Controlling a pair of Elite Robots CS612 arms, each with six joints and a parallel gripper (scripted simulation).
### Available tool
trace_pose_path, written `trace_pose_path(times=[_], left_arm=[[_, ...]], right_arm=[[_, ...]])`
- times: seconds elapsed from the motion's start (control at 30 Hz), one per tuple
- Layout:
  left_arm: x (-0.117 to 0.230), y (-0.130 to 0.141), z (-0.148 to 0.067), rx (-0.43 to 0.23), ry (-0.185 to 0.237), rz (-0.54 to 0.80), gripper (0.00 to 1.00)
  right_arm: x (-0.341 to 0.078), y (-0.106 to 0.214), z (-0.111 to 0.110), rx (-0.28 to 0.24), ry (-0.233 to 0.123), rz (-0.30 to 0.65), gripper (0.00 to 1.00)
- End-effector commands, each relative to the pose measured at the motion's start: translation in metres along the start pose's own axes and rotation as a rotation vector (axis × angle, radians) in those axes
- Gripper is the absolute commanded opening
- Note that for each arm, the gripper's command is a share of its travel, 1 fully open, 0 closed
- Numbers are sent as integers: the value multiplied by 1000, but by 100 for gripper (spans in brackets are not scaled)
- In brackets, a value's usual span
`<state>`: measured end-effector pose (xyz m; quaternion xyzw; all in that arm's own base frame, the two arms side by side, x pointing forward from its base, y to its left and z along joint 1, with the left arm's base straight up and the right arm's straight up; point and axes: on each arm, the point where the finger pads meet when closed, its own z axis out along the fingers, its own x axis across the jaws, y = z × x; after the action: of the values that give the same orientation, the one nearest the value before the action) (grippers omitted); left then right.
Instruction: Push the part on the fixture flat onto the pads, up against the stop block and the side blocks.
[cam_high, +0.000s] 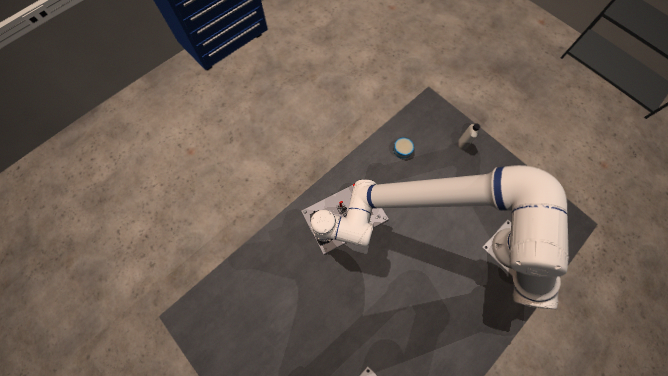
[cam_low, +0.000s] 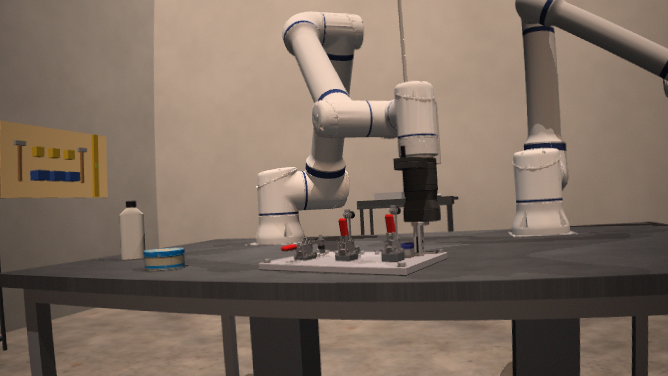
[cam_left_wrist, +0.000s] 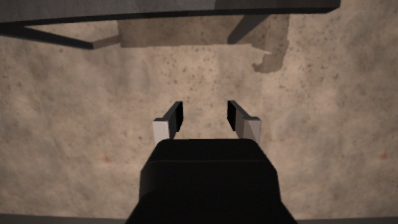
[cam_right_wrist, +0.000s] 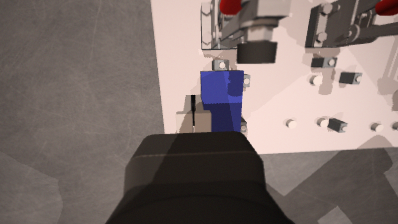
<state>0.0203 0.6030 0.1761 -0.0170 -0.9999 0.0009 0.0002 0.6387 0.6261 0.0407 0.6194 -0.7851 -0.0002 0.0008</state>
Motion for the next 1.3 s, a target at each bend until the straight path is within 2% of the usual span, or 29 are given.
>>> trace_pose_path(times=[0.0,0.93,1.27], left_arm=[[0,1,-1,-2,0,0,100],[0,1,-1,-2,0,0,100],[0,1,-1,-2,0,0,100]], right_arm=[[0,-1,-1,1,-1,0,0],[-20,-1,-1,1,-1,0,0],[-20,-1,-15,1,-1,0,0]])
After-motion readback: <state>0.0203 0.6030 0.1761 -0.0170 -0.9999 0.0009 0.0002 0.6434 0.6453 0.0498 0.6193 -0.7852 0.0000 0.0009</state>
